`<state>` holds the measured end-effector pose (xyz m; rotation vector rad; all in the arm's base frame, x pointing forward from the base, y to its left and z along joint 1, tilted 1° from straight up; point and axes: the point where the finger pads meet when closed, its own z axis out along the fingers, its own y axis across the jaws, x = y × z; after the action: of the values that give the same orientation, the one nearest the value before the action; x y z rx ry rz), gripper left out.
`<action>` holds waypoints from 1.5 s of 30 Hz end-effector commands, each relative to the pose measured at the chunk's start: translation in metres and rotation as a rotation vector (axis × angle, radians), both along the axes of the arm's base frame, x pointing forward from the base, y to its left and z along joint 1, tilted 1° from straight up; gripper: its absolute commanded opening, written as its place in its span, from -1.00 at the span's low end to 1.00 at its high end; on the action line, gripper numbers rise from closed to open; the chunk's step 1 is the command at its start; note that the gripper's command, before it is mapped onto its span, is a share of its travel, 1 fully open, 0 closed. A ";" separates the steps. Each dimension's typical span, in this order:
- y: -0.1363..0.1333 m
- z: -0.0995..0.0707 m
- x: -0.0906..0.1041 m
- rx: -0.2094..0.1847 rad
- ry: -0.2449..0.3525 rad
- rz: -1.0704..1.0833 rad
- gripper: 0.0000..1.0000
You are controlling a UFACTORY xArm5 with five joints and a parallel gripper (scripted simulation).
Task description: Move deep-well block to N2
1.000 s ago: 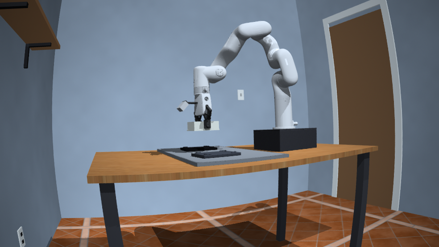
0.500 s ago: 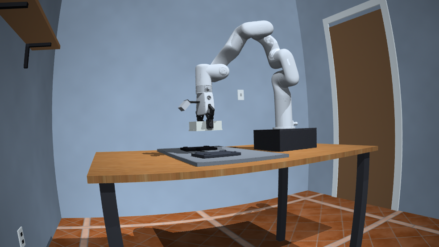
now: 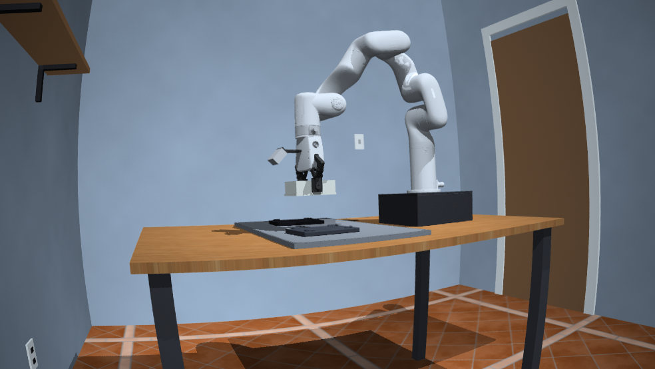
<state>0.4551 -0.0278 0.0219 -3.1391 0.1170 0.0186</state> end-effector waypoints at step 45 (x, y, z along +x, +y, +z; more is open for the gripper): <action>0.119 -0.001 0.039 -0.003 -0.001 -0.001 -1.00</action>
<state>0.4918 0.0889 0.0199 -3.1425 0.1174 0.0225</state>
